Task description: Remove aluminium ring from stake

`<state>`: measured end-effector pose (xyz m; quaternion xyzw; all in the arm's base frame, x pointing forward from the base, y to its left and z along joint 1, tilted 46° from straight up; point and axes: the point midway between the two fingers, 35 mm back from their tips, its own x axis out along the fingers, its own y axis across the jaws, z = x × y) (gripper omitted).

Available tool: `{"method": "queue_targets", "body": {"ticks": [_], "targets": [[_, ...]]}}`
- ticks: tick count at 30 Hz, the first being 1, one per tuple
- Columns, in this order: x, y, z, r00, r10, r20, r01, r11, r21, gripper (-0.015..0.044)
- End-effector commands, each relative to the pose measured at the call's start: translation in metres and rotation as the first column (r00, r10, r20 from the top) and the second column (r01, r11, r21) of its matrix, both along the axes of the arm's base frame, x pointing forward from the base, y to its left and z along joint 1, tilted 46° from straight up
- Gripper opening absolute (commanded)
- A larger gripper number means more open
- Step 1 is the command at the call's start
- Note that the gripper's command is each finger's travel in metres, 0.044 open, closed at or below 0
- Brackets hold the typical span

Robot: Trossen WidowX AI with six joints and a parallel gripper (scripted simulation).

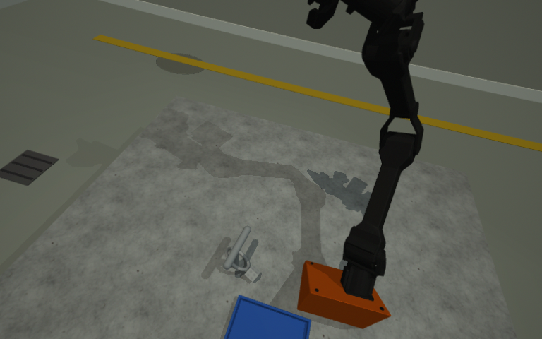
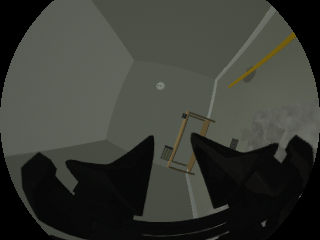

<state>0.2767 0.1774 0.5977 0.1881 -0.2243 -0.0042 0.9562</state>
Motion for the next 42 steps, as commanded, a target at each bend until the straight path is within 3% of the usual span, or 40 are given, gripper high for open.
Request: {"method": "queue_targets", "body": {"ticks": [1, 16, 30, 42], "targets": [[0.024, 0.023, -0.048, 0.995, -0.003, -0.100, -0.005, 0.997, -0.080, 0.0200], [0.069, 0.043, -0.156, 0.954, -0.060, -0.293, 0.000, 0.980, -0.201, 0.0200], [0.099, 0.036, -0.302, 0.833, -0.182, -0.523, -0.037, 0.924, -0.380, 0.0200], [0.090, -0.004, -0.442, 0.630, -0.338, -0.700, -0.129, 0.842, -0.523, 0.0200]]}}
